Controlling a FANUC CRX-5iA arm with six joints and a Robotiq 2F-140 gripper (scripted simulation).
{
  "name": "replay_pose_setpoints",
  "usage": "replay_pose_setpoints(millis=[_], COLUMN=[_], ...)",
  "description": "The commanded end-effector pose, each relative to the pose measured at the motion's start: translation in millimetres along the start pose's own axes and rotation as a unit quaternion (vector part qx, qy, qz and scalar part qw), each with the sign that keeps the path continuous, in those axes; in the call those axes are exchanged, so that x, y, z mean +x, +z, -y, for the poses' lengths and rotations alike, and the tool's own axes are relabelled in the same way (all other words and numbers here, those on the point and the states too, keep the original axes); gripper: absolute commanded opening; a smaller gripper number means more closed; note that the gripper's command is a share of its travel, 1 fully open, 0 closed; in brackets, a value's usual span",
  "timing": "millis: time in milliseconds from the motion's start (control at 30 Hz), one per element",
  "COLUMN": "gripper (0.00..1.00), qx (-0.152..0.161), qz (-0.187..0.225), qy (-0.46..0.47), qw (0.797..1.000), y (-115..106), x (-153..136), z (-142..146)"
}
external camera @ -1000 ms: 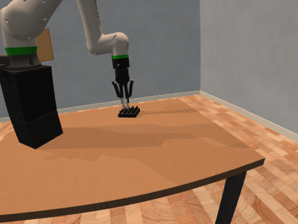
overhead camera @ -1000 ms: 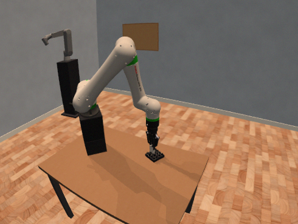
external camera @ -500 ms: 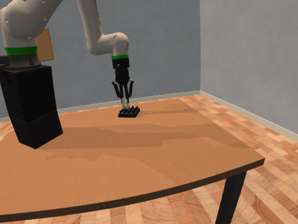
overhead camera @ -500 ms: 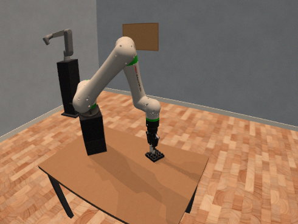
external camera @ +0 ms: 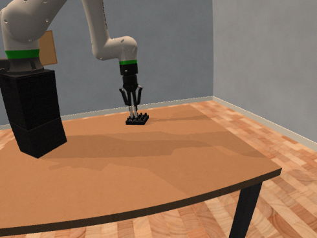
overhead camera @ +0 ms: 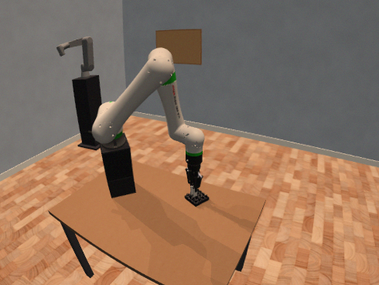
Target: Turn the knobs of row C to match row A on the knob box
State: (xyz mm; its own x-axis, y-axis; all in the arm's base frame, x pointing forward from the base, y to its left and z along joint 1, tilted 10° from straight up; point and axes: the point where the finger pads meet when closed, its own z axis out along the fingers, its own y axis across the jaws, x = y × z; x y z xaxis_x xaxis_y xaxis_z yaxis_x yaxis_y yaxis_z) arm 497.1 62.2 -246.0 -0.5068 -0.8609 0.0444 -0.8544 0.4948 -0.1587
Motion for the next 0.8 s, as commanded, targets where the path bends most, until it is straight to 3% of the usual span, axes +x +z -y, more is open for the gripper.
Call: replay_pose_setpoints(millis=[0,767], gripper=[0.12,0.12], qx=[0.001,0.001], qz=[0.000,0.000], qy=[0.000,0.000], qw=[1.000,1.000], y=[2.0,4.1], x=[-0.1,-0.1], z=[0.2,0.1])
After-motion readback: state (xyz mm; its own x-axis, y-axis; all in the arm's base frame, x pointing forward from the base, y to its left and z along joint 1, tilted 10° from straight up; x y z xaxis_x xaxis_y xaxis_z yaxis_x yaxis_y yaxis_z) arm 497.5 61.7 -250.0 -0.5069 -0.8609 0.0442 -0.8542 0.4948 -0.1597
